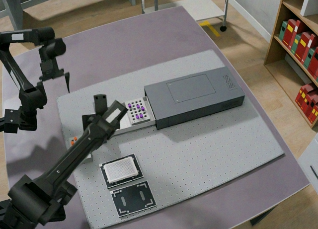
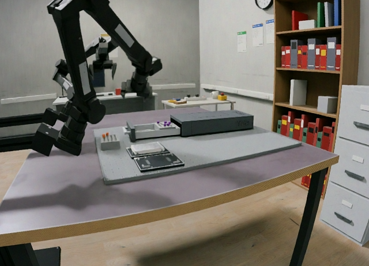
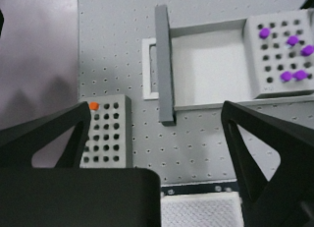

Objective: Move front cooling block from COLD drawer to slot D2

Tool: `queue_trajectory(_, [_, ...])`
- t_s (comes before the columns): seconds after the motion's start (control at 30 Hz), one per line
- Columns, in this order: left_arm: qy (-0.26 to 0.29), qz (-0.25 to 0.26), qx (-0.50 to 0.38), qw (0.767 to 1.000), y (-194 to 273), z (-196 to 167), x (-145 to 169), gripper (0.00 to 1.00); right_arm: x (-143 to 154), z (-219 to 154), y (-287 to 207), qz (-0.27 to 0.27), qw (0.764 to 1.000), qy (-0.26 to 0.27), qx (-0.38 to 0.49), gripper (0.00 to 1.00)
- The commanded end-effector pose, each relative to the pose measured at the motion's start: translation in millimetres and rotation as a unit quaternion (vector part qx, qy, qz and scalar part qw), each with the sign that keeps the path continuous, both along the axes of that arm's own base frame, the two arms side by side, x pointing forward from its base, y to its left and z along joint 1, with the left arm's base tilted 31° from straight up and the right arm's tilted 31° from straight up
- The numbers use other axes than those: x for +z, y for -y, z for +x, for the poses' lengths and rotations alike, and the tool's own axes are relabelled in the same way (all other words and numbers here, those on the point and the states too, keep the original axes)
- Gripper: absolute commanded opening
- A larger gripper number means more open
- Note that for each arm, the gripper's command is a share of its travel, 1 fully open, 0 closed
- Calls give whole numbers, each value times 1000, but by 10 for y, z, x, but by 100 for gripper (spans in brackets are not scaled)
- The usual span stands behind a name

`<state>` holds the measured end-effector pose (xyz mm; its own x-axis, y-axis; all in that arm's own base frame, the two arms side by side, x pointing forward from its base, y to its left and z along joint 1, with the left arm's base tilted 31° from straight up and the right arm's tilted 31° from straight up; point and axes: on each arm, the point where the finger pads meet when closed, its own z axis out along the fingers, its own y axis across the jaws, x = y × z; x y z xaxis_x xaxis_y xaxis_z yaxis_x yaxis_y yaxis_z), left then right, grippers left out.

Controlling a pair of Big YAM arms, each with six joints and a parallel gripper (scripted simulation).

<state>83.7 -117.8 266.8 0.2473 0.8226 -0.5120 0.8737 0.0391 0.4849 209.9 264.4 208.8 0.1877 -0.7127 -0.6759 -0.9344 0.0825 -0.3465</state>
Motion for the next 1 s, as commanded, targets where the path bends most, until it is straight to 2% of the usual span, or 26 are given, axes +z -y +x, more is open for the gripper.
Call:
queue_trajectory(0.0, [21,-33,-12,999,-177,-124,448,100,-204,-56,-173,4,999,-24,-41,100])
queue_trajectory(0.2, [32,-37,-26,998,-225,-176,520,100,-499,-157,-230,-16,996,-21,-80,100])
queue_trajectory(0.33, [14,-70,-28,997,-294,-301,648,100,-683,-225,-243,-33,994,-17,-101,100])
queue_trajectory(0.43, [13,-86,-42,995,-347,-385,747,100,-881,-279,-235,-66,991,-19,-118,100])
queue_trajectory(0.6, [11,-90,-47,995,-357,-413,784,100,-896,-259,-332,-97,987,-15,-130,100])
queue_trajectory(0.63, [13,-89,-50,995,-358,-415,787,100,-895,-250,-362,-107,985,-14,-133,100])
queue_trajectory(0.8, [14,-87,-46,995,-363,-410,781,100,-1296,-316,-304,-213,966,-4,-149,100])
queue_trajectory(0.97, [17,-91,-47,995,-351,-404,799,100,-1563,-356,-245,-297,942,23,-156,100])
